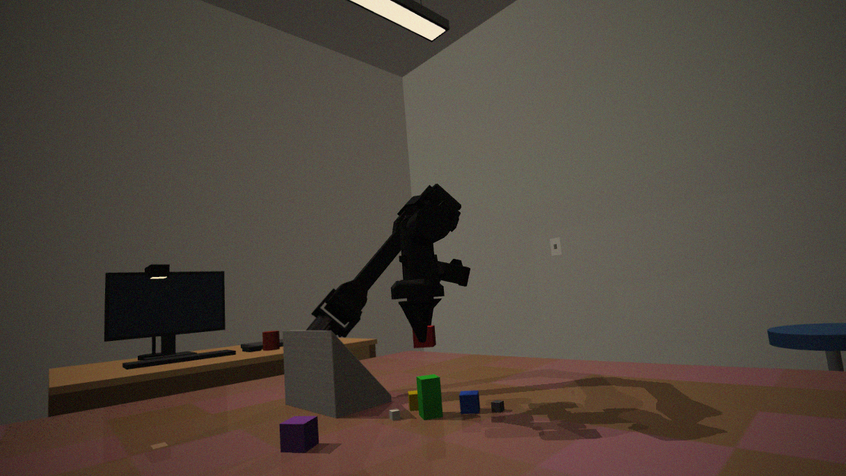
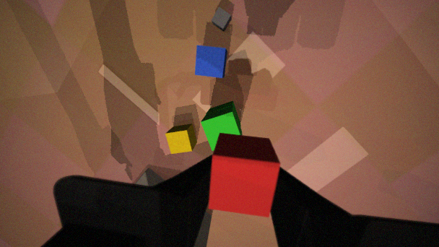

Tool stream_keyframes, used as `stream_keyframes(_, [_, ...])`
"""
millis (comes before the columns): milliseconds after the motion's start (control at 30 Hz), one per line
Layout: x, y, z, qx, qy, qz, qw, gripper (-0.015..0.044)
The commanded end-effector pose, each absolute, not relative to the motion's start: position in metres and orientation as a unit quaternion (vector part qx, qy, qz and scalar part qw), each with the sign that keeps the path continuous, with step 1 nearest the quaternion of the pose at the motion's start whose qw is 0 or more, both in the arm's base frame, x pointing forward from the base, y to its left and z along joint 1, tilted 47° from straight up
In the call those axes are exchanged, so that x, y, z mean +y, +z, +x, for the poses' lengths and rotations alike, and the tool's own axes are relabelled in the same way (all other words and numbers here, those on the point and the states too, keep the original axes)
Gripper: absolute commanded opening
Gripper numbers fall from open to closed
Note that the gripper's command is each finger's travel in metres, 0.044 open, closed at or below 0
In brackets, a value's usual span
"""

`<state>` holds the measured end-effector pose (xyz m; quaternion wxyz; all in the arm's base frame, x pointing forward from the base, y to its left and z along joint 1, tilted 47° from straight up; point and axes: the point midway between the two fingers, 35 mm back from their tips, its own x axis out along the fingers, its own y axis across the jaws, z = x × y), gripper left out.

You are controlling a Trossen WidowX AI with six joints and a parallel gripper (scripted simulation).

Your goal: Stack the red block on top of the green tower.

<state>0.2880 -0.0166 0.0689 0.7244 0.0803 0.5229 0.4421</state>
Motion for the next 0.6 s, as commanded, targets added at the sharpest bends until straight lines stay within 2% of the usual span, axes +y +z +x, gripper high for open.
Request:
stream_keyframes(0, [-0.005, 0.077, 0.279, 0.524, 0.442, 0.087, 0.723, 0.0])
stream_keyframes(567, [0.029, 0.047, 0.279, 0.524, 0.443, 0.087, 0.723, 0.0])
